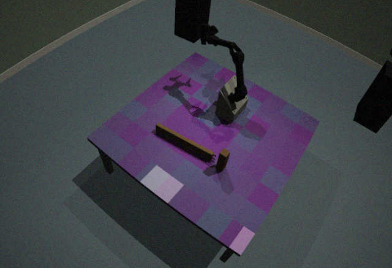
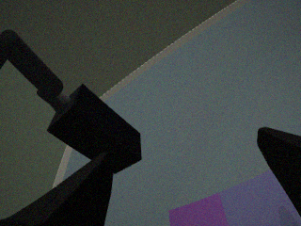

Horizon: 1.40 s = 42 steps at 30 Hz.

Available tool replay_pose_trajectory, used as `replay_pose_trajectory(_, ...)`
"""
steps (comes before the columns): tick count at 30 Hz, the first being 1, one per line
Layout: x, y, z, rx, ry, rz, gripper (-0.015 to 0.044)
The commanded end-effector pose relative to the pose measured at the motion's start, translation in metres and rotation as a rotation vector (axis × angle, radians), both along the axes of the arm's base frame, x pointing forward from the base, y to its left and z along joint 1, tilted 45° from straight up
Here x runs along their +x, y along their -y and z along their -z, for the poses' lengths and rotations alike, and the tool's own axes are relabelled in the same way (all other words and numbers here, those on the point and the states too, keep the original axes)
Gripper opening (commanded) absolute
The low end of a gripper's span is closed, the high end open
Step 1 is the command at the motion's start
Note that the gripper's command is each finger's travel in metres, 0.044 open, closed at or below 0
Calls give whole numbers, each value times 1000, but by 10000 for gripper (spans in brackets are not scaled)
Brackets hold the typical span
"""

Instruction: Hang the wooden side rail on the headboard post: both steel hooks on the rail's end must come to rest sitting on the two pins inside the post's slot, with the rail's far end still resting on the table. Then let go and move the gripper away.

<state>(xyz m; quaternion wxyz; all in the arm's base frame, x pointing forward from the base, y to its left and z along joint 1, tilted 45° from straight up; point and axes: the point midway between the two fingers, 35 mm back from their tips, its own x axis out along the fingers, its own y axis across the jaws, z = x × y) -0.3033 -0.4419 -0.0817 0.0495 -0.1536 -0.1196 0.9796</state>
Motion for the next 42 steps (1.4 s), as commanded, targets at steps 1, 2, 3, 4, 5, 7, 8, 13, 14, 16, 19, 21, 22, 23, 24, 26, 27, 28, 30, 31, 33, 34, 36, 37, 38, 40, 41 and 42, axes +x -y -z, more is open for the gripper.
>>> replay_pose_trajectory(1, 2, 1, 0, 5, 4, -8, 426)
replay_pose_trajectory(2, 7, 5, -1, 20, 16, -32, 440)
replay_pose_trajectory(3, 15, 12, -1, 46, 35, -72, 440)
replay_pose_trajectory(4, 26, 19, -2, 77, 57, -121, 440)
replay_pose_trajectory(5, 37, 26, -3, 108, 77, -171, 440)
replay_pose_trajectory(7, 59, 39, -6, 171, 113, -273, 440)
replay_pose_trajectory(8, 71, 46, -7, 203, 128, -325, 440)
replay_pose_trajectory(13, 132, 72, -13, 365, 182, -594, 440)
replay_pose_trajectory(14, 145, 76, -14, 397, 188, -649, 440)
replay_pose_trajectory(16, 171, 83, -17, 462, 195, -761, 440)
replay_pose_trajectory(19, 211, 91, -22, 560, 193, -931, 440)
replay_pose_trajectory(21, 239, 95, -25, 625, 182, -1048, 440)
replay_pose_trajectory(22, 253, 96, -27, 657, 174, -1106, 440)
replay_pose_trajectory(23, 267, 96, -28, 689, 164, -1165, 440)
replay_pose_trajectory(24, 281, 96, -30, 721, 152, -1225, 440)
replay_pose_trajectory(26, 310, 95, -34, 783, 123, -1343, 440)
replay_pose_trajectory(27, 324, 94, -35, 814, 105, -1403, 440)
replay_pose_trajectory(28, 338, 93, -37, 844, 85, -1462, 440)
replay_pose_trajectory(30, 367, 88, -41, 903, 38, -1580, 440)
replay_pose_trajectory(31, 380, 85, -43, 929, 14, -1636, 440)
replay_pose_trajectory(33, 406, 78, -48, 980, -41, -1746, 440)
replay_pose_trajectory(34, 420, 74, -50, 1004, -71, -1801, 440)
replay_pose_trajectory(36, 445, 64, -54, 1051, -138, -1909, 440)
replay_pose_trajectory(37, 458, 58, -56, 1072, -175, -1963, 440)
replay_pose_trajectory(38, 471, 53, -58, 1093, -213, -2016, 440)
replay_pose_trajectory(40, 495, 40, -63, 1132, -297, -2120, 440)
replay_pose_trajectory(41, 507, 33, -65, 1150, -345, -2174, 440)
replay_pose_trajectory(42, 520, 25, -68, 1167, -397, -2227, 440)
